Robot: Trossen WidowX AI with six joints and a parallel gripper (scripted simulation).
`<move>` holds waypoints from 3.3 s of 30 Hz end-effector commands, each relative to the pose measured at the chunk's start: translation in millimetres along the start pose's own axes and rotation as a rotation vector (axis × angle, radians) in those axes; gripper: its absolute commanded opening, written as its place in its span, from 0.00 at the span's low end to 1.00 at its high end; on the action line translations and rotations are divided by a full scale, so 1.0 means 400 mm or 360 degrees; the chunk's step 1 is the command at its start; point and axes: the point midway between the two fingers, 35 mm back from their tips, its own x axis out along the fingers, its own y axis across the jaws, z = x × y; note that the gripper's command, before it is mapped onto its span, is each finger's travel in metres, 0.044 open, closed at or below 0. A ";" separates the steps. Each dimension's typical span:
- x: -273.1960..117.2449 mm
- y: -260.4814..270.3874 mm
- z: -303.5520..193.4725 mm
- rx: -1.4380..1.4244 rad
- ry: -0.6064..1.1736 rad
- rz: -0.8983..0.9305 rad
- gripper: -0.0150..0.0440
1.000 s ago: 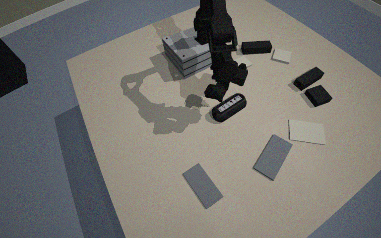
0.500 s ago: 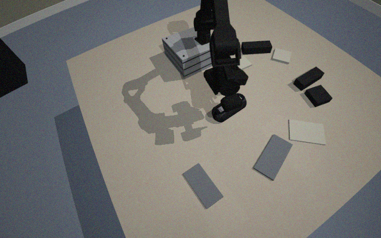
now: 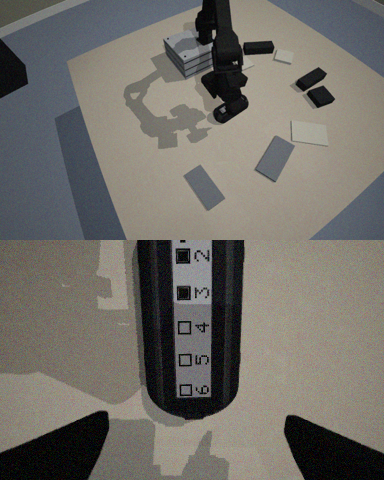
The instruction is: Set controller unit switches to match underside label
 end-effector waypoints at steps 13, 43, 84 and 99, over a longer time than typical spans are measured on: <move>0.073 0.001 -0.005 -0.0036 0.0009 0.0019 1.00; 0.152 0.004 -0.006 -0.0071 0.0017 0.0020 0.81; 0.100 0.003 0.011 -0.0071 0.0016 0.0020 0.83; 0.071 0.003 0.025 -0.0071 0.0016 0.0020 0.82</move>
